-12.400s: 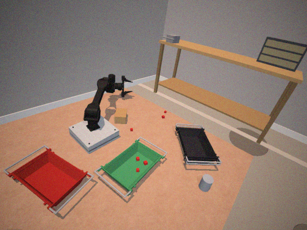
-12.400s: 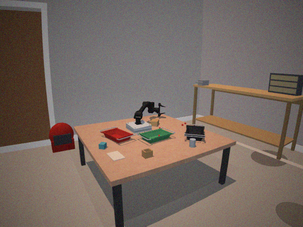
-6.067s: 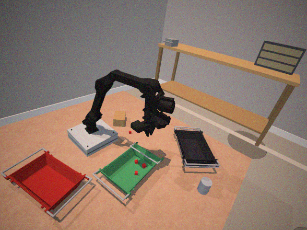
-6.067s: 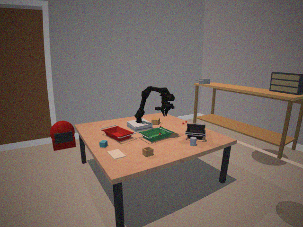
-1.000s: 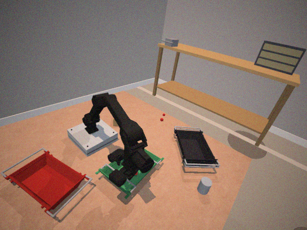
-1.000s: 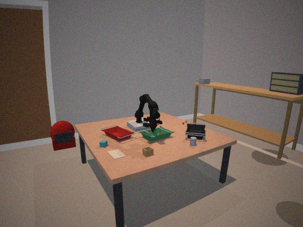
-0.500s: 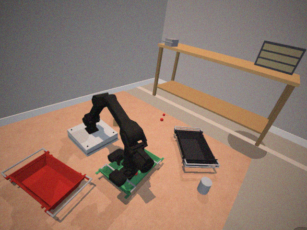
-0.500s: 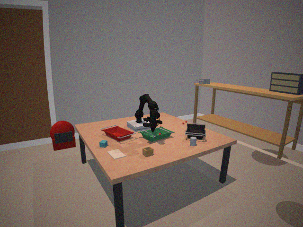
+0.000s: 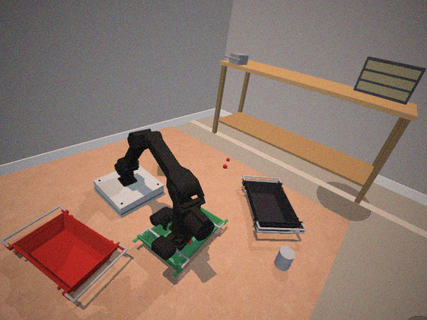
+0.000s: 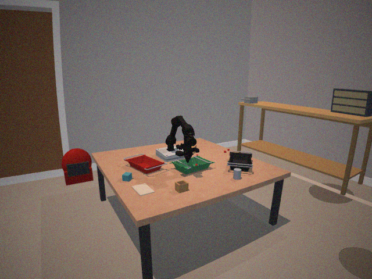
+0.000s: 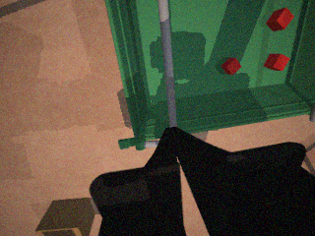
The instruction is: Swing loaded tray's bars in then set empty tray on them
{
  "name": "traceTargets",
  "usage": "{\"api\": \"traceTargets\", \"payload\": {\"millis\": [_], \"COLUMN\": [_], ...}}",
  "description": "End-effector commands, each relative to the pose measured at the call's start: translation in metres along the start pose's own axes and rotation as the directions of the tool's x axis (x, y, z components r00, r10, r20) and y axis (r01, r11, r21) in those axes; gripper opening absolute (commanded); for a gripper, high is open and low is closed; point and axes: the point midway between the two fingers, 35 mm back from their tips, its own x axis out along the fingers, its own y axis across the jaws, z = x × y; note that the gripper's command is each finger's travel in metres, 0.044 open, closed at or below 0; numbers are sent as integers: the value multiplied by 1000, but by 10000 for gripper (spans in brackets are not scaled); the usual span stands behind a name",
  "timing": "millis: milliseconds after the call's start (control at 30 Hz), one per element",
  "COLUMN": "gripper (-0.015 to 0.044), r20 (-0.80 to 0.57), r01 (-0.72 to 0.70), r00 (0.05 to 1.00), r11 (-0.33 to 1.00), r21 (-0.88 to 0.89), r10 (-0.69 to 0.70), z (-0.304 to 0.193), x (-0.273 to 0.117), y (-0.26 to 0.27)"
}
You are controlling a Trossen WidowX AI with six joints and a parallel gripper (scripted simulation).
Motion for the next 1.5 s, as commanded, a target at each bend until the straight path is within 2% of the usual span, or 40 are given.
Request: {"api": "traceTargets", "payload": {"millis": [0, 467, 667, 800, 867, 1033, 1233, 1467], "gripper": [0, 0, 158, 262, 315, 440, 440, 440], "r20": [0, 0, 0, 0, 9, 15, 14, 24], "r01": [0, 0, 0, 0, 2, -1, -6, -11], "r00": [1000, 1000, 1000, 1000, 1000, 1000, 1000, 1000], "r11": [1000, 1000, 1000, 1000, 1000, 999, 995, 989], "r21": [0, 0, 0, 0, -5, -38, -103, -146], "r10": [0, 0, 0, 0, -2, 2, 7, 15], "z": [0, 0, 0, 1, 10, 72, 165, 285], "x": [0, 0, 0, -20, -6, -13, -17, -11], "y": [0, 0, 0, 0, 10, 71, 117, 128]}}
